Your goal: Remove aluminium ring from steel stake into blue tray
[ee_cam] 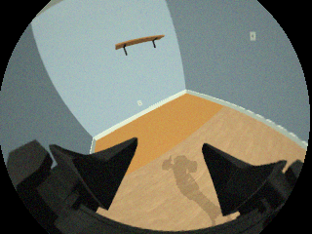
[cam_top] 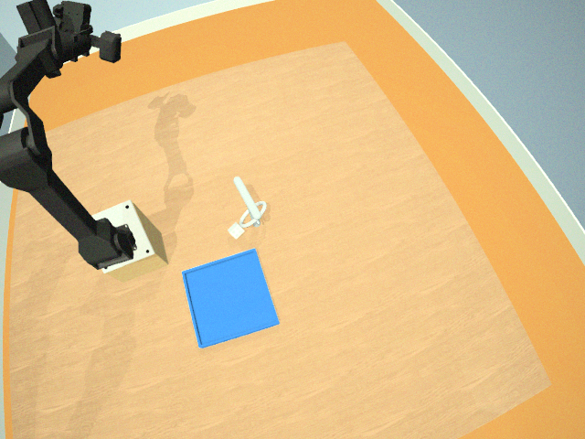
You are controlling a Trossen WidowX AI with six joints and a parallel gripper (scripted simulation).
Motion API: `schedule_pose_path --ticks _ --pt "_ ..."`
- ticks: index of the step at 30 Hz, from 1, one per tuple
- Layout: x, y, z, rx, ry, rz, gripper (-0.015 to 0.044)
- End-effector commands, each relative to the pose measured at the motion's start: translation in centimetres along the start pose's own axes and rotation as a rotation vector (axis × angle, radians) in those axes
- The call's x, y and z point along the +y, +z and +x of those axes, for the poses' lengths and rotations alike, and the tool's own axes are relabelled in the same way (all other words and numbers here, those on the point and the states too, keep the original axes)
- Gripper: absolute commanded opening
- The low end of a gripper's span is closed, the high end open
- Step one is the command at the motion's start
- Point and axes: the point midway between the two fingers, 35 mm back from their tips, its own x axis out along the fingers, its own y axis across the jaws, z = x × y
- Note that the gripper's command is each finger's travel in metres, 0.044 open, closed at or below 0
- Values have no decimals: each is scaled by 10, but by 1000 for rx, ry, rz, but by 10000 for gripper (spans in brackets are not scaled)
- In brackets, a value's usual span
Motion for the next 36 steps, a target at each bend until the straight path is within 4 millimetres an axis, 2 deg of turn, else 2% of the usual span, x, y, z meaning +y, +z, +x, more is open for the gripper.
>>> schedule_pose_path --ticks 1,8,13,22,36 --pt "0 0 0 0 0 0 374" --pt "-24 5 0 4 -32 1 200" --pt "-48 7 0 11 -61 2 200" --pt "-121 1 -2 46 -135 -3 200" --pt "-224 -30 -18 117 -243 -7 200"
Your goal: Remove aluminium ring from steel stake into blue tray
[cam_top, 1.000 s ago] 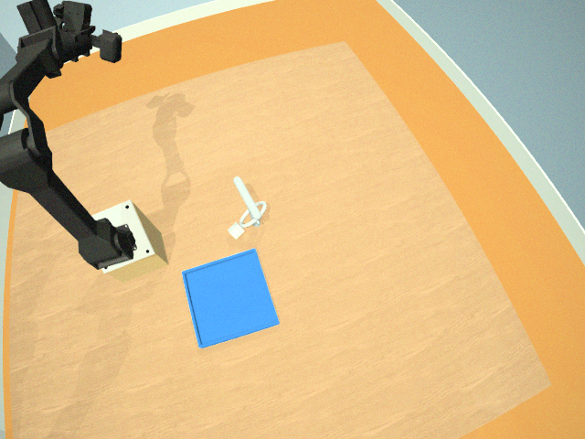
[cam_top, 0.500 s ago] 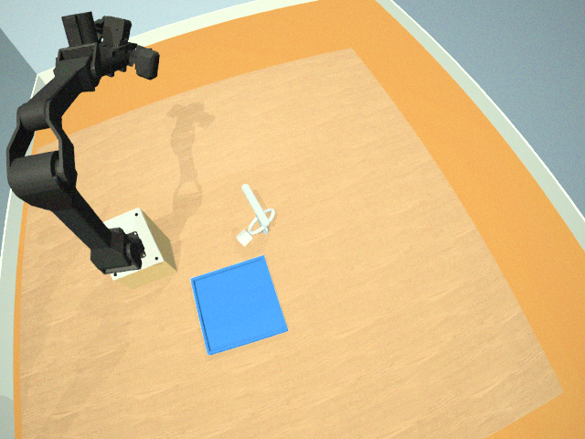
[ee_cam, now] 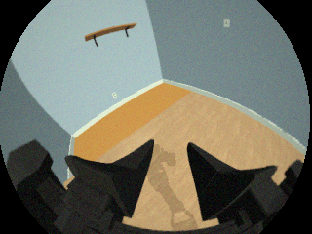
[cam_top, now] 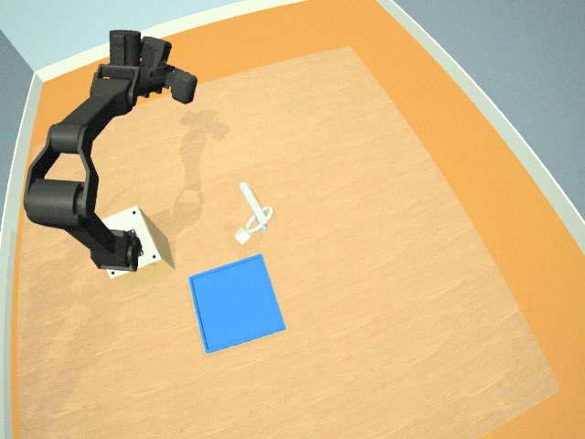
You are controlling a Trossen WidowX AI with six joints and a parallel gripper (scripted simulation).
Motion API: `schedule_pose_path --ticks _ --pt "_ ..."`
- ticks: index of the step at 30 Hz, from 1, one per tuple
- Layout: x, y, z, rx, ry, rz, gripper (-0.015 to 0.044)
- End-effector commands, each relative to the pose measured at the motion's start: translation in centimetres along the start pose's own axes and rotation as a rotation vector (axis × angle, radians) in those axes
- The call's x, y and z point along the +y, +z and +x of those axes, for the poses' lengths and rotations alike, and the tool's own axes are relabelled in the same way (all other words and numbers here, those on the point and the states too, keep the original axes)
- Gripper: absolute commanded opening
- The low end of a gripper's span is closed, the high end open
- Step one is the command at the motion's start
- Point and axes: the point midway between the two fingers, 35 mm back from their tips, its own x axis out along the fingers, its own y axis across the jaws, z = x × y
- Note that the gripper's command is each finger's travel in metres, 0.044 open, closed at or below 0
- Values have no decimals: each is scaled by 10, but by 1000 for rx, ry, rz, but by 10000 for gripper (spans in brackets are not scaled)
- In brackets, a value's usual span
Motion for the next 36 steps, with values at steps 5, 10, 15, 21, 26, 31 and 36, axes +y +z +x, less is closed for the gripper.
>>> schedule_pose_path --ticks 5,10,15,21,26,31,36 --pt "-56 -28 1 51 -62 -10 200" --pt "-90 -51 -1 87 -99 -13 200" --pt "-121 -77 -6 126 -134 -15 200" --pt "-177 -117 -27 175 -240 53 200" --pt "-216 -162 -49 232 -336 113 200" --pt "-245 -212 -69 309 -435 174 200" --pt "-268 -261 -83 411 -528 230 200"
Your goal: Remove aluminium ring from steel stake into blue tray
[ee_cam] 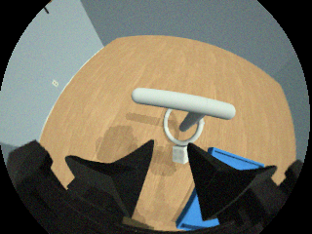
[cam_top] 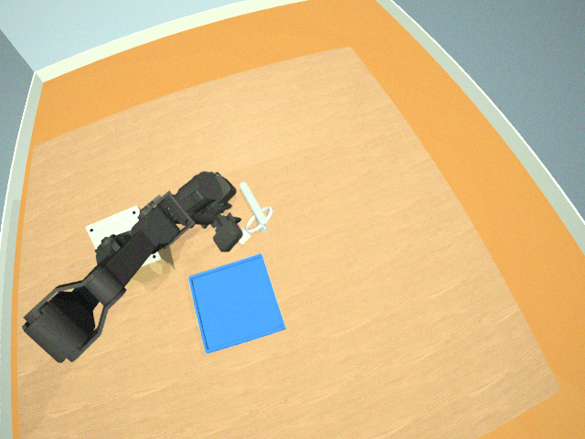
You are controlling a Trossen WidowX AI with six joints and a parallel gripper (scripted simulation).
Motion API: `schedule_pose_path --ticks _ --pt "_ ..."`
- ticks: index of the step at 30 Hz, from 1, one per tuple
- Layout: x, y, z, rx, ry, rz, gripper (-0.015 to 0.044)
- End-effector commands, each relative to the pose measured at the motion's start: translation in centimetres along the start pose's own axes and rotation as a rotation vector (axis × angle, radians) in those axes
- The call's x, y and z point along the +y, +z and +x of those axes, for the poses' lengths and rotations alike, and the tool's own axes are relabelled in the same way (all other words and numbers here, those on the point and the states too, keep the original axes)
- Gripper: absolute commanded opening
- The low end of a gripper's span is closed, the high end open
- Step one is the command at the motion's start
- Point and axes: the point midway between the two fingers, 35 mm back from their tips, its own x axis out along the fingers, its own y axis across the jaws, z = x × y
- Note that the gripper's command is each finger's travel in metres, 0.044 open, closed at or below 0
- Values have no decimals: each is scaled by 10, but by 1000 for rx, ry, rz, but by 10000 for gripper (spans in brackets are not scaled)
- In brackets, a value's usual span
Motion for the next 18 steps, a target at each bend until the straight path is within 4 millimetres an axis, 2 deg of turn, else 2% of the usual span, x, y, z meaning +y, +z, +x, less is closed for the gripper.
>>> schedule_pose_path --ticks 1,3,9,18 --pt "-22 -35 8 81 -69 28 200" --pt "-25 -40 9 94 -80 33 200" --pt "-26 -40 10 95 -79 33 200" --pt "-27 -40 24 95 -78 34 200"
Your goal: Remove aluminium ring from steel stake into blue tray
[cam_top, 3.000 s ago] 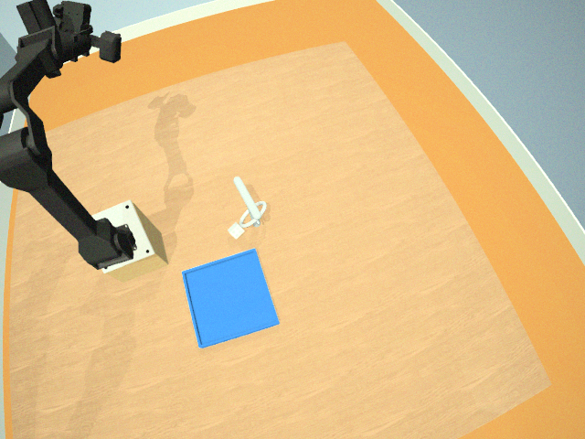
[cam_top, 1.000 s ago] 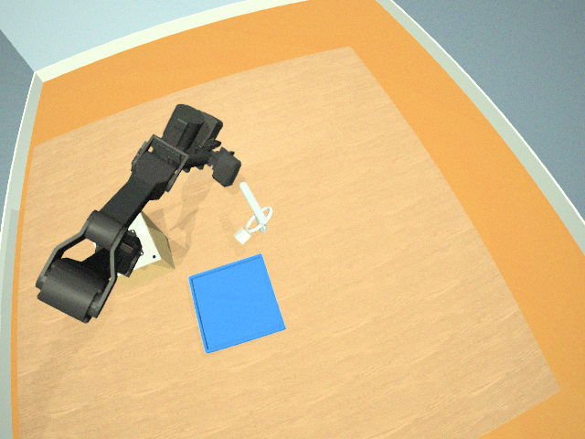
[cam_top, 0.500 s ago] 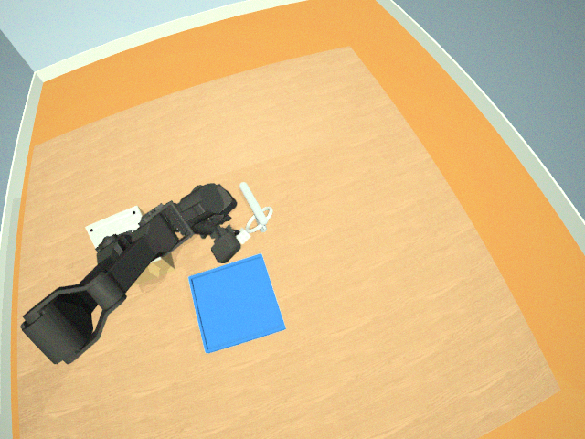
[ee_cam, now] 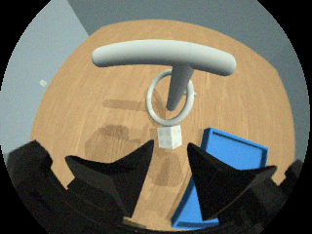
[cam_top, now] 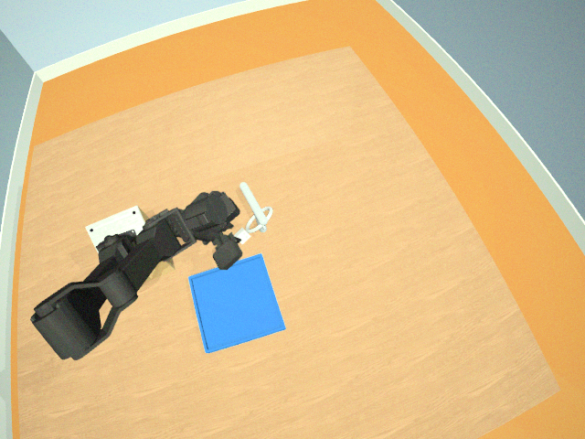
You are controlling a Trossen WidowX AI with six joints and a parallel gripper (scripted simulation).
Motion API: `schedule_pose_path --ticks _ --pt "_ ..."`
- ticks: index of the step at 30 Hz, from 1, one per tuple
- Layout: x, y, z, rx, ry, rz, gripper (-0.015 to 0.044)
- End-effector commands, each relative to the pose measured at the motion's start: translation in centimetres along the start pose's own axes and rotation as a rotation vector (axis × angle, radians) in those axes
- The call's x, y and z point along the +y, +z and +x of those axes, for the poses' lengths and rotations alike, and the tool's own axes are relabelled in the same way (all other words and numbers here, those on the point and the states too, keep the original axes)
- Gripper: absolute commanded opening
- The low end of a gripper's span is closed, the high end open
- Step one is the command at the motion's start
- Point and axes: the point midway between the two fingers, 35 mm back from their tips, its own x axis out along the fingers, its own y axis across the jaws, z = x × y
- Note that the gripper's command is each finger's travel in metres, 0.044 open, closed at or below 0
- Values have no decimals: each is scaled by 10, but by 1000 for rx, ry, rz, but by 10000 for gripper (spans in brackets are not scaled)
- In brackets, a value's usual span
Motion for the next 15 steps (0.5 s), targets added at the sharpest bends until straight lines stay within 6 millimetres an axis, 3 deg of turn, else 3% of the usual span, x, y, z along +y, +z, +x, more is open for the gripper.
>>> schedule_pose_path --ticks 1,15 --pt "0 0 7 4 2 -3 200" --pt "0 -2 30 3 0 -4 200"
